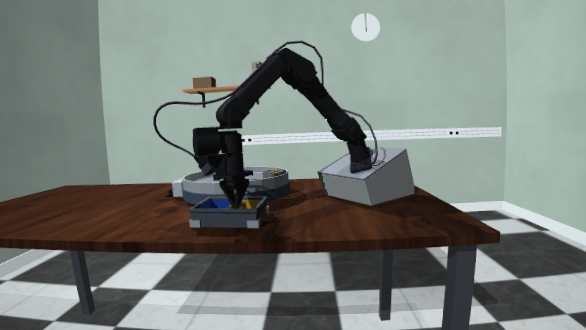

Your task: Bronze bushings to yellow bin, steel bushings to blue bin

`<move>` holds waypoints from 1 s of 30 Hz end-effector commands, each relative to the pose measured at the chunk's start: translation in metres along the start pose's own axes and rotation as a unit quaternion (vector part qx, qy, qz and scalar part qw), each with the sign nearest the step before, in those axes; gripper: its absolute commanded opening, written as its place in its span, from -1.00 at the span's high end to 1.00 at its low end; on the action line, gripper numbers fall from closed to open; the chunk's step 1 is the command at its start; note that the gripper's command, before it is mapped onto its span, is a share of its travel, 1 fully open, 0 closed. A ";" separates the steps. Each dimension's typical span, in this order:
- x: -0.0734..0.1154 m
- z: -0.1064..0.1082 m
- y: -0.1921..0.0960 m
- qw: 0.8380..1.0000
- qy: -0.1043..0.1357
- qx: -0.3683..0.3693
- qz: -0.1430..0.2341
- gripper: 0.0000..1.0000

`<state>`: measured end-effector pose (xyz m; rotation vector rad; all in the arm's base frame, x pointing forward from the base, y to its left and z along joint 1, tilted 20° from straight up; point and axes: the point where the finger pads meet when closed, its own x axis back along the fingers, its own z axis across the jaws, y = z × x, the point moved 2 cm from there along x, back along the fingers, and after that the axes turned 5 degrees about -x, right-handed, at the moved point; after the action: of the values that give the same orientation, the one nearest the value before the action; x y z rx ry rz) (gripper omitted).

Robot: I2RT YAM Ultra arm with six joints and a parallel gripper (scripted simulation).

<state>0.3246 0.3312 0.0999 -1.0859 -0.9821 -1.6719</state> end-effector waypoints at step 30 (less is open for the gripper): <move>0.001 0.003 0.003 1.000 0.008 -0.001 -0.011 1.00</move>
<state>0.3260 0.3327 0.0963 -1.0840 -0.9817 -1.6733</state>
